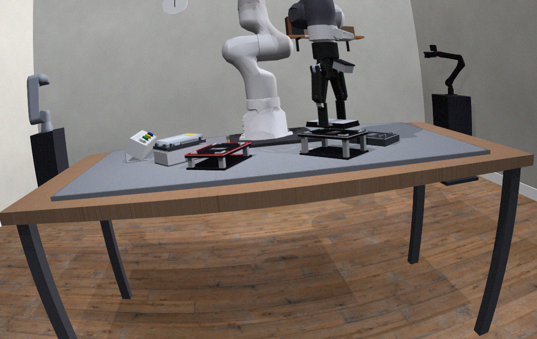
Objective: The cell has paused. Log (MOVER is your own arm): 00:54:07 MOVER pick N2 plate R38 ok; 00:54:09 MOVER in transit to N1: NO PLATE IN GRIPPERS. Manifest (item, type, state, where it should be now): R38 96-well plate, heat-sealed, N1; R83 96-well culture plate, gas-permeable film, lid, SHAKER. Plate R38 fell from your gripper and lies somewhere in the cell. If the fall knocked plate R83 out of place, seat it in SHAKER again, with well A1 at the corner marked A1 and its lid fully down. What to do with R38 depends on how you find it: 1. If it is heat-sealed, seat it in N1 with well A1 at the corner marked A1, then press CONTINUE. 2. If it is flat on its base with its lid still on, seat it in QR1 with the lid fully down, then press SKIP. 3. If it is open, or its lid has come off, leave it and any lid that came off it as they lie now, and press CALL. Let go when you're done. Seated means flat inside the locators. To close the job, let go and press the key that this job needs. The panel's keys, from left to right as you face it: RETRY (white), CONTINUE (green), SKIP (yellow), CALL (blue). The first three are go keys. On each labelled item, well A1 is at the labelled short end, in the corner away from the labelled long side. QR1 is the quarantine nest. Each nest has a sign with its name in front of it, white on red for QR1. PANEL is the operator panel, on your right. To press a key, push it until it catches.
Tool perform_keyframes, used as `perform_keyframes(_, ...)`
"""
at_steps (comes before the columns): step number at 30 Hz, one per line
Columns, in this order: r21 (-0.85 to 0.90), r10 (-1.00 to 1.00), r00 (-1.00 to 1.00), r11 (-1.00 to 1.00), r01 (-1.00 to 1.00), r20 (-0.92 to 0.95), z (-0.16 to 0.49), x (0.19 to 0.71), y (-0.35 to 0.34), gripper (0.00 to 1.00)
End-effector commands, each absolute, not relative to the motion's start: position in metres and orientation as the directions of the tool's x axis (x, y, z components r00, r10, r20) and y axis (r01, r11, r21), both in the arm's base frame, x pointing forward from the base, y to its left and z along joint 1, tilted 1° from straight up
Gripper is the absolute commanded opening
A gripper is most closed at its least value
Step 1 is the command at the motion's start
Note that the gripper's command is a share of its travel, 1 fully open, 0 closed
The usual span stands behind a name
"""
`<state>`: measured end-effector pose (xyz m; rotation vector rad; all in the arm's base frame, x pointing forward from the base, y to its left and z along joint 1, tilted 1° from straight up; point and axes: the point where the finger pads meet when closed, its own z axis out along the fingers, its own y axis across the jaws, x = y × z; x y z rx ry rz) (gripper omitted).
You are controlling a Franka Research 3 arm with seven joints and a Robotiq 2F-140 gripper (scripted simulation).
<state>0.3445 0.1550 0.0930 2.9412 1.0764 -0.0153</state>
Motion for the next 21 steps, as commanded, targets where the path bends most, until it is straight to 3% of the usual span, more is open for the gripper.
perform_keyframes(1,0.007,0.649,0.760,-0.760,0.650,-0.013,0.0912,0.3444,0.1549,0.10)
perform_keyframes(21,0.007,0.649,0.760,-0.760,0.650,-0.013,0.0862,0.3443,0.1548,0.10)
